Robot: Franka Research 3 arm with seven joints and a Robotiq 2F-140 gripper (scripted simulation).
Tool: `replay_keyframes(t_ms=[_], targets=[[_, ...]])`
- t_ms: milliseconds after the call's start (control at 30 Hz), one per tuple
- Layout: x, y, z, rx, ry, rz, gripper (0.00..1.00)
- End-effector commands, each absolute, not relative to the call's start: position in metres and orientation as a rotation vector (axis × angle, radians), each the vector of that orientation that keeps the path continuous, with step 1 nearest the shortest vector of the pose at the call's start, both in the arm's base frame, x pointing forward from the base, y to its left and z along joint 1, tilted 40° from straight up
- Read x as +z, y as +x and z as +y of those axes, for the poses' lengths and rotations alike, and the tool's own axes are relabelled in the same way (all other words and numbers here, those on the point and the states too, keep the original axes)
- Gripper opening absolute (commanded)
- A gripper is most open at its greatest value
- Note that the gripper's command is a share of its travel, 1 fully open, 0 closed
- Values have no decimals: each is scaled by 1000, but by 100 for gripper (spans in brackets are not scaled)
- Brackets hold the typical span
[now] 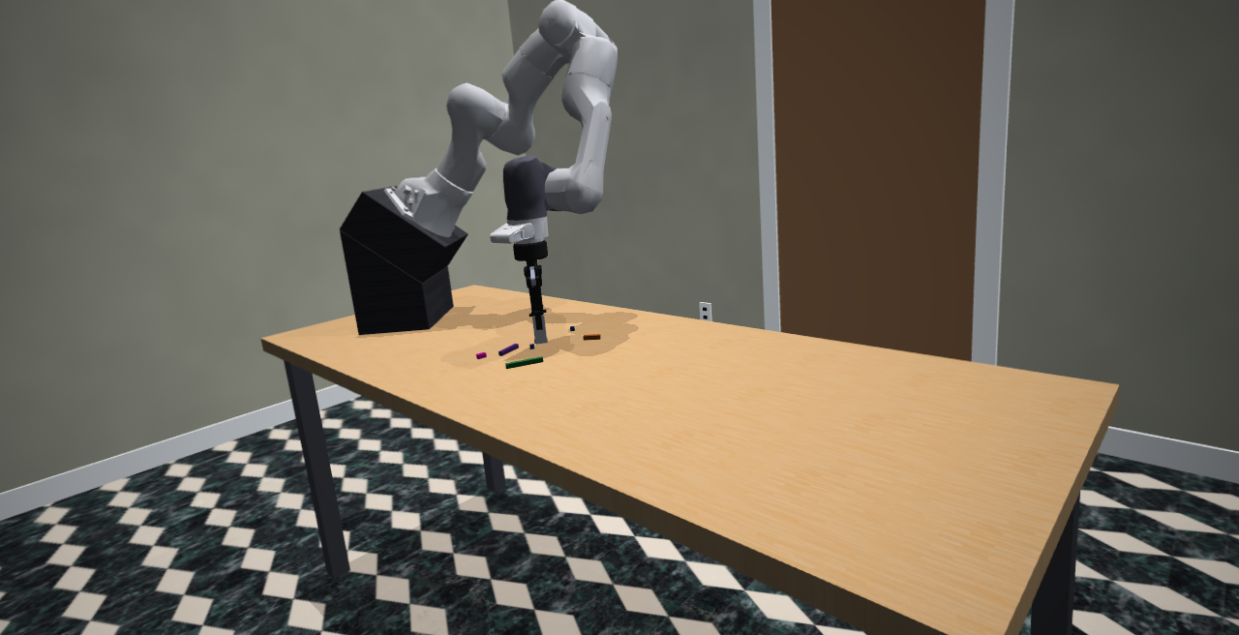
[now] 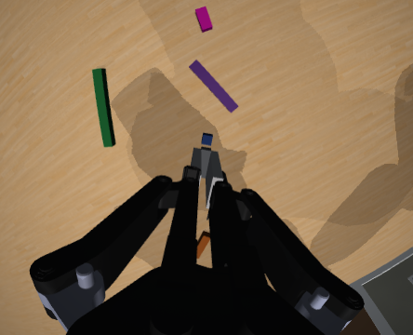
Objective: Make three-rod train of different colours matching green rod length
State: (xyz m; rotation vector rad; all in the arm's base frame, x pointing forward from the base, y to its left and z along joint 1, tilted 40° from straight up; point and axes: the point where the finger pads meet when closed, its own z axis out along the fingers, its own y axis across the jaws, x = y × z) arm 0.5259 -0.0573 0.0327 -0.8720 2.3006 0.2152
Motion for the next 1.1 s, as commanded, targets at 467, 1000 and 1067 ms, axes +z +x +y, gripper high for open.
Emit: replay_keyframes(t_ms=[467, 1000, 1067], targets=[[34, 528, -57, 210, -873, 2299, 3], [27, 533, -54, 210, -873, 2299, 3], [26, 533, -54, 210, -873, 2299, 3]])
